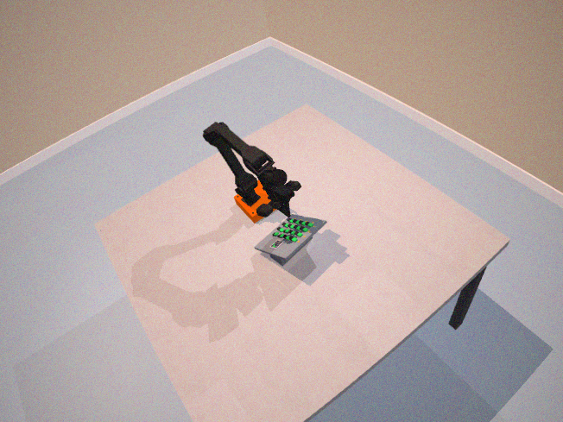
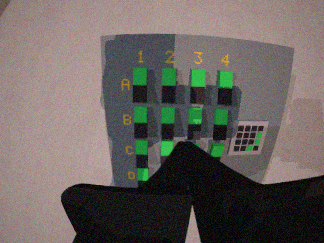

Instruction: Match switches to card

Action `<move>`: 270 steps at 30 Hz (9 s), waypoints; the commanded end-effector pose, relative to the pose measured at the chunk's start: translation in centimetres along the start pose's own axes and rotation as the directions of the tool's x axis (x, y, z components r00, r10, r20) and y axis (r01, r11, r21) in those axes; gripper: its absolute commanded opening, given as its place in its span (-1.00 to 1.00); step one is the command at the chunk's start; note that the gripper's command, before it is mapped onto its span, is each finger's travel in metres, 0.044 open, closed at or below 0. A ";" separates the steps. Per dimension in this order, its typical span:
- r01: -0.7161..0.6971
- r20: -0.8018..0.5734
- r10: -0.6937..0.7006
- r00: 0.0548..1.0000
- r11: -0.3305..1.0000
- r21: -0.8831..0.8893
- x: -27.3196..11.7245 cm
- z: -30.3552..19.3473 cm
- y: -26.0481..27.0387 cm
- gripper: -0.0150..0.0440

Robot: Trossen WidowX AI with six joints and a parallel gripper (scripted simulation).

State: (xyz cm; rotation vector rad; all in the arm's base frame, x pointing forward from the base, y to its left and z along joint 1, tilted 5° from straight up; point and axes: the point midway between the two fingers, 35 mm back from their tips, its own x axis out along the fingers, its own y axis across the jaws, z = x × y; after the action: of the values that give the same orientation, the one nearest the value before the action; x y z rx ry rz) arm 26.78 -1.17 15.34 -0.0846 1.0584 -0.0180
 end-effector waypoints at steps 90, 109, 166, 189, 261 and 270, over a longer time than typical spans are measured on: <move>0.010 0.033 -0.010 0.999 1.000 0.002 5.7 -1.8 -4.8 -0.49; 0.010 0.033 -0.010 0.999 1.000 0.002 5.9 -1.8 -4.8 -0.49; 0.007 -0.021 -0.007 1.000 1.000 0.003 3.1 -3.8 -1.9 -0.49; 0.007 -0.020 -0.007 1.000 1.000 0.003 5.5 -3.7 -1.9 -0.49; 0.007 -0.020 -0.007 1.000 1.000 0.003 6.1 -3.7 -1.9 -0.49; 0.007 -0.020 -0.007 1.000 1.000 0.003 6.2 -3.7 -1.9 -0.49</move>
State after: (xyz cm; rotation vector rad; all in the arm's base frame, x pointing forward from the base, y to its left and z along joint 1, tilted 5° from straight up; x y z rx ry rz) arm 26.63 -3.58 8.47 -0.0884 1.0722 -0.0221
